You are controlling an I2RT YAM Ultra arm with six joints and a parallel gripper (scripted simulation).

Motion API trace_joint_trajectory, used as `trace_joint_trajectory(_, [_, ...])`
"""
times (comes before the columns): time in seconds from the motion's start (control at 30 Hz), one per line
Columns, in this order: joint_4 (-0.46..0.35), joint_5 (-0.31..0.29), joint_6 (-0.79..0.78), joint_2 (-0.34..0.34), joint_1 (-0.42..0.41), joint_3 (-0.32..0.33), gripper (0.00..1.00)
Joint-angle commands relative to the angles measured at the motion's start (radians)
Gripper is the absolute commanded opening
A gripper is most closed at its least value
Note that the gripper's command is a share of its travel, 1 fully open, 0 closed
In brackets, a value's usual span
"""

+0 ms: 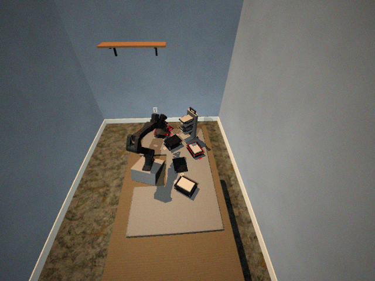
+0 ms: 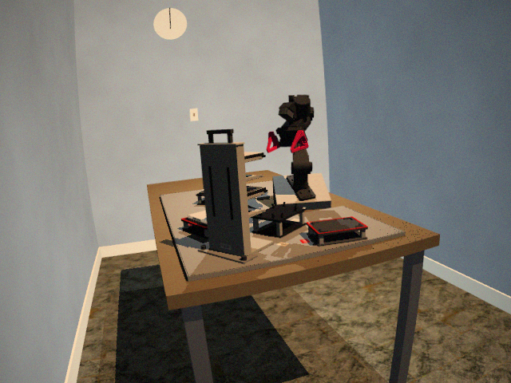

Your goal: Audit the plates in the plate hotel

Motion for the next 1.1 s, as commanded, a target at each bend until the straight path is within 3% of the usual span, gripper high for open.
trace_joint_trajectory(0.0, [-0.06, 0.008, 0.0, 0.008, -0.014, 0.058, 1.0])
trace_joint_trajectory(0.53, [-0.225, -0.021, -0.011, 0.046, -0.035, 0.256, 1.0])
trace_joint_trajectory(1.07, [-0.219, -0.018, -0.006, 0.032, -0.028, 0.243, 1.0])
